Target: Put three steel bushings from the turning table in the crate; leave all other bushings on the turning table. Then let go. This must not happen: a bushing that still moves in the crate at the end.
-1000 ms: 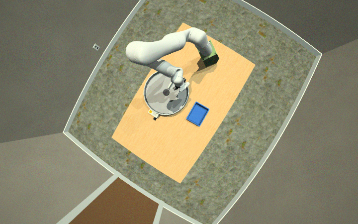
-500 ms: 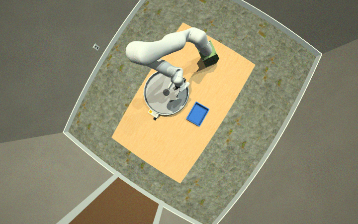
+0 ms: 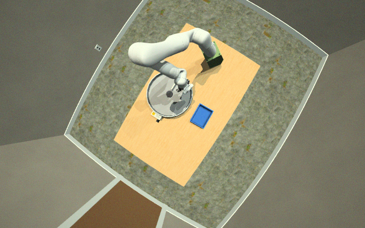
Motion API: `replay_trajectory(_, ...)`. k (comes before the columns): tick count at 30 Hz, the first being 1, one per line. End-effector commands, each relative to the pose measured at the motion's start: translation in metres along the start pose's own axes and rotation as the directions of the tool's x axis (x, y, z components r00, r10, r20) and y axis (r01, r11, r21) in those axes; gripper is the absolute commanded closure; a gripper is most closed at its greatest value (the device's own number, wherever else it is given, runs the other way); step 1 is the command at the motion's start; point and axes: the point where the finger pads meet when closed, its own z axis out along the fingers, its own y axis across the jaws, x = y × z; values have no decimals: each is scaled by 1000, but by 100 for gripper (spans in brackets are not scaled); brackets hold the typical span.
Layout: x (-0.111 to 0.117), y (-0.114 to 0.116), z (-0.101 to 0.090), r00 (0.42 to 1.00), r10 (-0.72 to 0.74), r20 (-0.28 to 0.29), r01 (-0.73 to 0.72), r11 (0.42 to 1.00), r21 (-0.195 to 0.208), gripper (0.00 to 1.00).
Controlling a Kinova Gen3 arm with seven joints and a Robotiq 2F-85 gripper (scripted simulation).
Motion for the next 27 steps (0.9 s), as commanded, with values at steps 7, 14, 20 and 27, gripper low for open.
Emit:
replay_trajectory(7, -2, -2, 13, 1000, 3, 2, -3, 1000, 6, 82)
replay_trajectory(14, -2, -2, 13, 1000, 3, 2, -3, 1000, 6, 82)
replay_trajectory(20, -3, -2, 28, 1000, 5, 3, -5, 1000, 7, 82)
replay_trajectory(27, -3, -2, 28, 1000, 5, 3, -5, 1000, 7, 82)
